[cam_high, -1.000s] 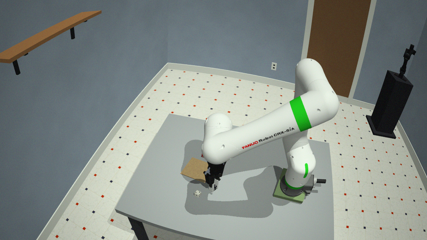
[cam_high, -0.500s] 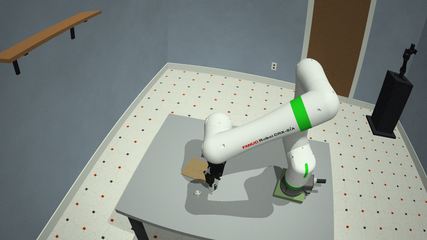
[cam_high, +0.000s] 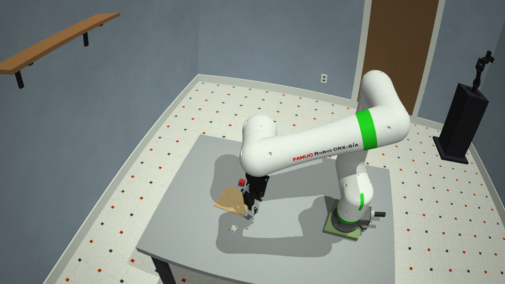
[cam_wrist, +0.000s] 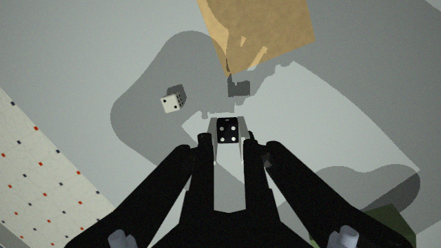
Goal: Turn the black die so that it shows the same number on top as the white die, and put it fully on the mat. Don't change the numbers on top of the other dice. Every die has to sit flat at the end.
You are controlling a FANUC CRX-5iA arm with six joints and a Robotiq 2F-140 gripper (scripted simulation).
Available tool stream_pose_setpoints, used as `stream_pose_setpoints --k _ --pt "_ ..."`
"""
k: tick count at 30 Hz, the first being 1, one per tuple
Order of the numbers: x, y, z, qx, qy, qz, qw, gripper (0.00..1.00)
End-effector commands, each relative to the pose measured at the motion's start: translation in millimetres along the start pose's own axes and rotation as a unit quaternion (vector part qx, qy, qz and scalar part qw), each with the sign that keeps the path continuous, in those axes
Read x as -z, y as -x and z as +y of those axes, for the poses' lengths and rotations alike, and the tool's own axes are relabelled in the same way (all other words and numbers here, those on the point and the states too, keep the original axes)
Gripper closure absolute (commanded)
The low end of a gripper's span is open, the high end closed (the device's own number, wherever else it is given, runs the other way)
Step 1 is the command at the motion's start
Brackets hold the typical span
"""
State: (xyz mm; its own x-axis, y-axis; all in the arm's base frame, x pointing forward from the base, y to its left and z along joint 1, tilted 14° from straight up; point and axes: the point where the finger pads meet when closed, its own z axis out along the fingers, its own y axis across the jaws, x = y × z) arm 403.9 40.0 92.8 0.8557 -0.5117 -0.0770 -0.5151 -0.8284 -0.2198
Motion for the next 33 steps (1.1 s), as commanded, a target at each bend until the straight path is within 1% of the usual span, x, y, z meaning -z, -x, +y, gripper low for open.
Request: stream_pose_setpoints --k 1,6,19,22,26,28,29,30,33 --pt "19 0 0 0.000 0.000 -0.001 1.000 0.87" --pt "26 0 0 0.000 0.000 -0.001 1.000 0.87" --pt "26 -1 0 -0.009 0.000 -0.001 1.000 0.87" --pt "27 -4 0 -0.045 0.000 -0.001 0.999 0.87" --pt "28 -13 1 -0.132 0.000 -0.001 0.991 0.87" --pt "28 -15 1 -0.147 0.000 -0.001 0.989 0.87" --pt "28 -18 2 -0.178 0.000 -0.001 0.984 0.87" --pt "28 -19 2 -0.182 0.000 -0.001 0.983 0.87" --pt "29 -25 3 -0.239 0.001 0.000 0.971 0.87"
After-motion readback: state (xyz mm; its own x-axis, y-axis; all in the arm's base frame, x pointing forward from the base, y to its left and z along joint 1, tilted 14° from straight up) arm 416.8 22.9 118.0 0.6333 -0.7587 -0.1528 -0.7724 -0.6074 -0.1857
